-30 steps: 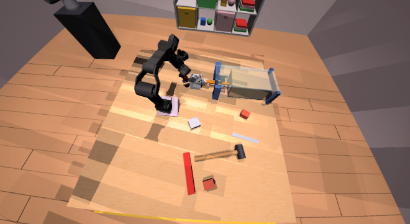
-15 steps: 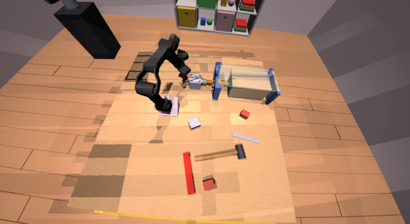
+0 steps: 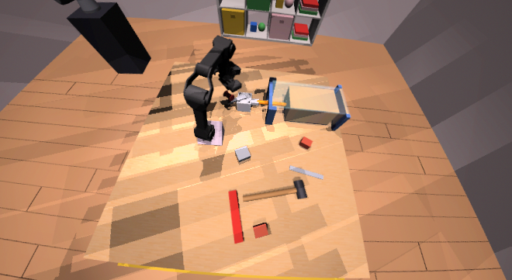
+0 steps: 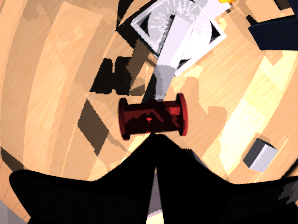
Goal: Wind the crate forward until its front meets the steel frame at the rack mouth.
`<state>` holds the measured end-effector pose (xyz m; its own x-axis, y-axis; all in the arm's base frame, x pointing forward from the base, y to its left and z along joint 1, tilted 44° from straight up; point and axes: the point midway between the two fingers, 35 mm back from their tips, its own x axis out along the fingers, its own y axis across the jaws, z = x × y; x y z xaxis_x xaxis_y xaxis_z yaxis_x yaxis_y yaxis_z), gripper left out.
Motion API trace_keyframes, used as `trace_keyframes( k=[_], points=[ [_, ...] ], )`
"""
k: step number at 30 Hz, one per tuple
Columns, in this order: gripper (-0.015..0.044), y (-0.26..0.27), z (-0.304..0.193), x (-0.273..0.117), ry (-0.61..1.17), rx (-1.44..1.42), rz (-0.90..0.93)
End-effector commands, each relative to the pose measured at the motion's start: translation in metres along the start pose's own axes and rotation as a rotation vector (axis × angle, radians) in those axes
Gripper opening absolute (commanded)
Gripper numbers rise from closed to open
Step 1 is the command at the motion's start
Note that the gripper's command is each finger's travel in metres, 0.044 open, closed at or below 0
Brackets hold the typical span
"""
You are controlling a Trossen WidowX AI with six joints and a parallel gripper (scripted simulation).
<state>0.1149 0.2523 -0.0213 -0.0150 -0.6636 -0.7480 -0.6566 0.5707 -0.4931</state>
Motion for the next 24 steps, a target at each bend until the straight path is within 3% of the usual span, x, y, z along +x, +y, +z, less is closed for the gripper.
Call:
trace_keyframes(
  k=[1,17,19,24],
  points=[
    [0.0,0.001,0.0005,0.0007,0.024,0.0,0.002],
    [0.0,-0.0005,0.0001,-0.0007,0.025,0.001,0.002],
    [0.0053,-0.0011,0.0004,-0.0014,0.018,0.061,-0.001],
    [0.0184,-0.0005,-0.0003,-0.0017,0.02,0.511,-0.005]
  ],
)
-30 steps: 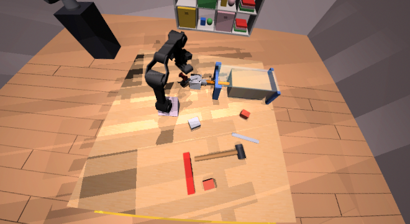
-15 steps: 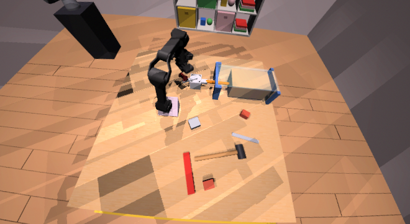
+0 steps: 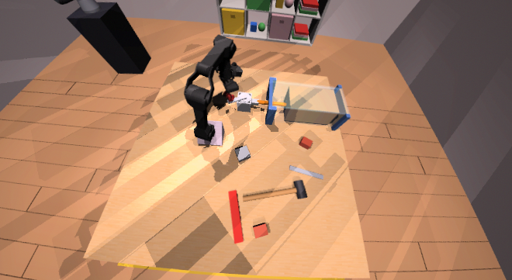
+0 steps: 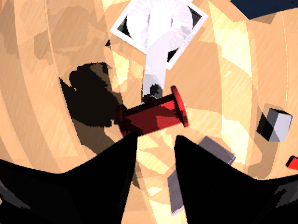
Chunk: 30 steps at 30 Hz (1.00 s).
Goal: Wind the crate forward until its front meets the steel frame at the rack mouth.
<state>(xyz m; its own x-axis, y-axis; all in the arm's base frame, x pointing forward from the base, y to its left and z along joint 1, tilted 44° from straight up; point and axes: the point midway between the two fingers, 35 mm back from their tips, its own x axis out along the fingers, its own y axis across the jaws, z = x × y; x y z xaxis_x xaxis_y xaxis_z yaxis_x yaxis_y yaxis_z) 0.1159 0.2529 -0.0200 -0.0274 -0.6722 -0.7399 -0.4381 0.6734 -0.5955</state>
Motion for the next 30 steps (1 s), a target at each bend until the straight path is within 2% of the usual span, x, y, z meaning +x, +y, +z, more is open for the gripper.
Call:
trace_keyframes(
  k=[1,10,30],
  points=[
    [0.021,0.0003,-0.001,-0.0003,0.004,0.342,0.0],
    [0.044,0.0009,-0.0025,-0.0008,0.008,1.119,-0.004],
    [0.044,0.0014,-0.0019,0.0047,0.008,1.134,-0.004]
  ],
)
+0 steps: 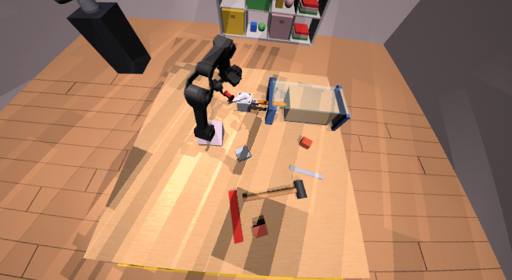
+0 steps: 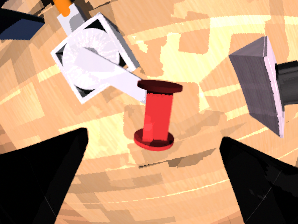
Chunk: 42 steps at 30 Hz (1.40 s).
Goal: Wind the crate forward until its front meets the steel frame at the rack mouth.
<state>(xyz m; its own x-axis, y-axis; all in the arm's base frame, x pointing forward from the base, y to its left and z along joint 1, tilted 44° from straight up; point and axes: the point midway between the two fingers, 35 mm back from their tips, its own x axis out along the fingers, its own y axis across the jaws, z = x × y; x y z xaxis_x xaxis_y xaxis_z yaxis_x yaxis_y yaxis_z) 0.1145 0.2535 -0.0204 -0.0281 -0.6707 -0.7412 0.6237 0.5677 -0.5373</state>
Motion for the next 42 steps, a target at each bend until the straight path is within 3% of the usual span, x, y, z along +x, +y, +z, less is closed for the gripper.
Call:
trace_keyframes(
  k=[1,42],
  points=[
    [0.044,-0.001,-0.001,0.006,0.002,0.007,-0.008],
    [0.044,-0.001,-0.001,0.074,0.001,0.01,-0.008]
  ],
)
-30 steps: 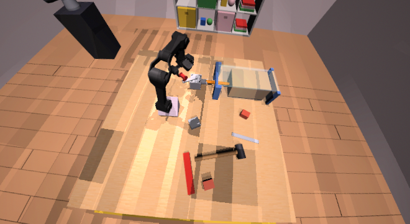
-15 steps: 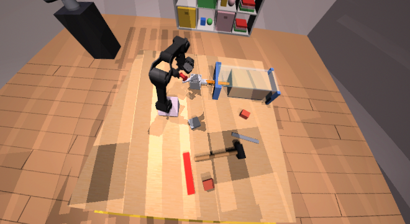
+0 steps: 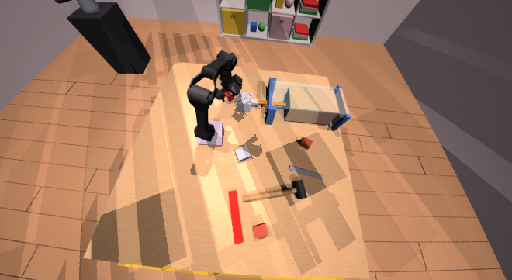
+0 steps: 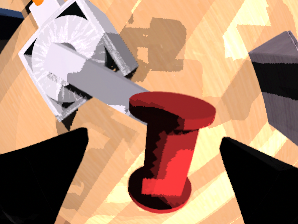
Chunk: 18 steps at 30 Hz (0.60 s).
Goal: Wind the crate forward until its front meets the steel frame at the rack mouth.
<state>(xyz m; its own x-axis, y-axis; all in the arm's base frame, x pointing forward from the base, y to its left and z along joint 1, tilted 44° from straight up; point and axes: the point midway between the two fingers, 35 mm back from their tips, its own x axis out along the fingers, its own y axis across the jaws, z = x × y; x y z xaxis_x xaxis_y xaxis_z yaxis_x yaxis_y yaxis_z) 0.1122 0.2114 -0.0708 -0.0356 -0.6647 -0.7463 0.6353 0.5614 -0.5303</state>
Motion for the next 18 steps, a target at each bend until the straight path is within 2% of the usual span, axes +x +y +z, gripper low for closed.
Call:
trace_keyframes(
  k=[1,13,18],
  points=[
    [0.044,-0.0027,0.0016,0.0098,-0.009,-0.005,-0.009],
    [0.044,-0.0041,0.002,0.0187,-0.01,-0.004,-0.009],
    [0.0309,-0.0023,0.0008,0.0153,-0.001,0.001,-0.003]
  ],
)
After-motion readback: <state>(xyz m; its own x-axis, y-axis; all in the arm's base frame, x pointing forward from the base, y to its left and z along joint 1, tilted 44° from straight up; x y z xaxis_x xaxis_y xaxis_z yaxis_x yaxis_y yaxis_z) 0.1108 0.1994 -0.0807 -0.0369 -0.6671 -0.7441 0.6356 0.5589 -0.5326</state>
